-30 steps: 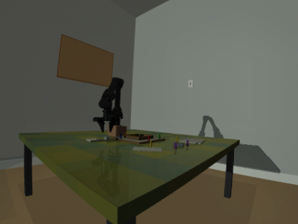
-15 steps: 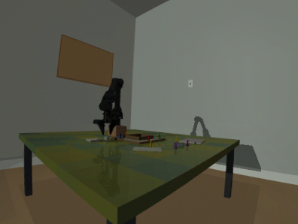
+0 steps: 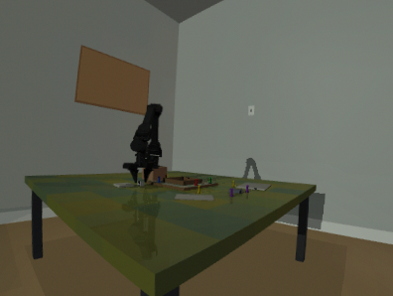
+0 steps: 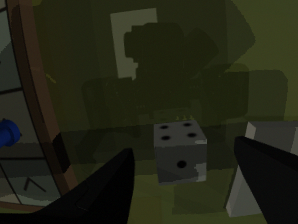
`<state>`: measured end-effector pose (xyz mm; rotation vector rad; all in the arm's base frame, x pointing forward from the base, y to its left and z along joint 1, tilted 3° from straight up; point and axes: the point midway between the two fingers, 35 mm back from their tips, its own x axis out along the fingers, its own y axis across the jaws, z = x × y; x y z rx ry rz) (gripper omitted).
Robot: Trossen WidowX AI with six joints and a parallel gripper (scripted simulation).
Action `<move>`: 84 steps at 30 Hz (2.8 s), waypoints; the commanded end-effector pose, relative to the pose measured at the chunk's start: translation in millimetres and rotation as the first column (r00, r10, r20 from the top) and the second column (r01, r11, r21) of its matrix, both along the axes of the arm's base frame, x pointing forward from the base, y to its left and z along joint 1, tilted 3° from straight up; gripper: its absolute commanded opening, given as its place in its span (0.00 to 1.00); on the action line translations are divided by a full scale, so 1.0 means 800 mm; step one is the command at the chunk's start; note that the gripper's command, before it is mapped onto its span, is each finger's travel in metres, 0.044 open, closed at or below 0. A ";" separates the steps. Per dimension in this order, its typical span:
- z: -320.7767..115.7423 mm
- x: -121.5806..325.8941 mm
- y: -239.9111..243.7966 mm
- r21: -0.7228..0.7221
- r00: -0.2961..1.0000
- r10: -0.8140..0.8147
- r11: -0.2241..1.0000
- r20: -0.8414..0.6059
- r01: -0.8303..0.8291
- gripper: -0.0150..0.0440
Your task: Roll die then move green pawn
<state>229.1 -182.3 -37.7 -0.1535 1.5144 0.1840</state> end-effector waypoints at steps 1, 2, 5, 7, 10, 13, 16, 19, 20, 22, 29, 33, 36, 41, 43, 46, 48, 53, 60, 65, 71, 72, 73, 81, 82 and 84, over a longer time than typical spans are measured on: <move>-0.009 -0.002 0.004 0.010 1.000 0.001 1.000 -0.006 -0.001 0.68; -0.009 -0.002 0.004 0.010 1.000 0.001 1.000 -0.006 -0.001 0.63; -0.009 -0.002 0.004 0.010 1.000 0.001 1.000 -0.006 -0.001 0.50; -0.009 -0.002 0.004 0.010 1.000 0.001 1.000 -0.006 -0.001 0.44; -0.009 -0.002 0.004 0.010 1.000 0.001 1.000 -0.006 -0.001 0.41; -0.009 -0.002 0.004 0.010 1.000 0.001 1.000 -0.006 -0.001 0.37; -0.007 -0.002 0.003 0.010 1.000 0.001 1.000 -0.006 -0.001 0.27; 0.014 0.001 0.002 0.010 1.000 0.001 1.000 -0.006 -0.001 0.25; 0.023 0.002 0.001 0.010 1.000 0.001 1.000 -0.006 -0.001 0.25; 0.042 0.004 0.001 0.010 1.000 0.001 1.000 -0.005 -0.001 0.25; 0.111 0.003 0.005 0.010 1.000 0.001 1.000 -0.005 -0.001 0.25; 0.144 -0.002 0.010 0.010 1.000 0.001 1.000 -0.005 -0.001 0.25; 0.146 -0.002 0.011 0.010 1.000 0.001 1.000 -0.005 -0.001 0.25; 0.145 0.000 0.014 0.010 1.000 0.000 1.000 -0.005 0.000 0.25; 0.144 0.006 0.023 0.011 1.000 0.000 1.000 -0.005 0.000 0.25; 0.141 0.015 0.039 0.011 1.000 -0.002 1.000 -0.005 0.002 0.25; 0.140 0.021 0.050 0.011 1.000 -0.003 1.000 -0.005 0.003 0.25; 0.137 0.032 0.080 0.023 1.000 0.005 1.000 -0.006 -0.005 0.25; 0.133 0.042 0.123 0.037 1.000 0.013 0.999 -0.010 -0.013 0.25; 0.128 0.050 0.151 0.034 1.000 0.007 0.999 -0.010 -0.007 0.25; 0.124 0.055 0.185 0.033 1.000 0.001 0.999 -0.009 -0.001 0.25; 0.123 0.055 0.191 0.032 1.000 0.000 0.999 -0.009 0.000 0.25; 0.122 0.056 0.197 0.032 1.000 -0.001 0.999 -0.008 0.002 0.25; 0.116 0.056 0.243 0.032 1.000 -0.009 0.999 -0.005 0.009 0.25; 0.115 0.055 0.248 0.033 1.000 -0.010 0.999 -0.005 0.010 0.25; 0.113 0.054 0.258 0.033 1.000 -0.012 0.999 -0.004 0.012 0.25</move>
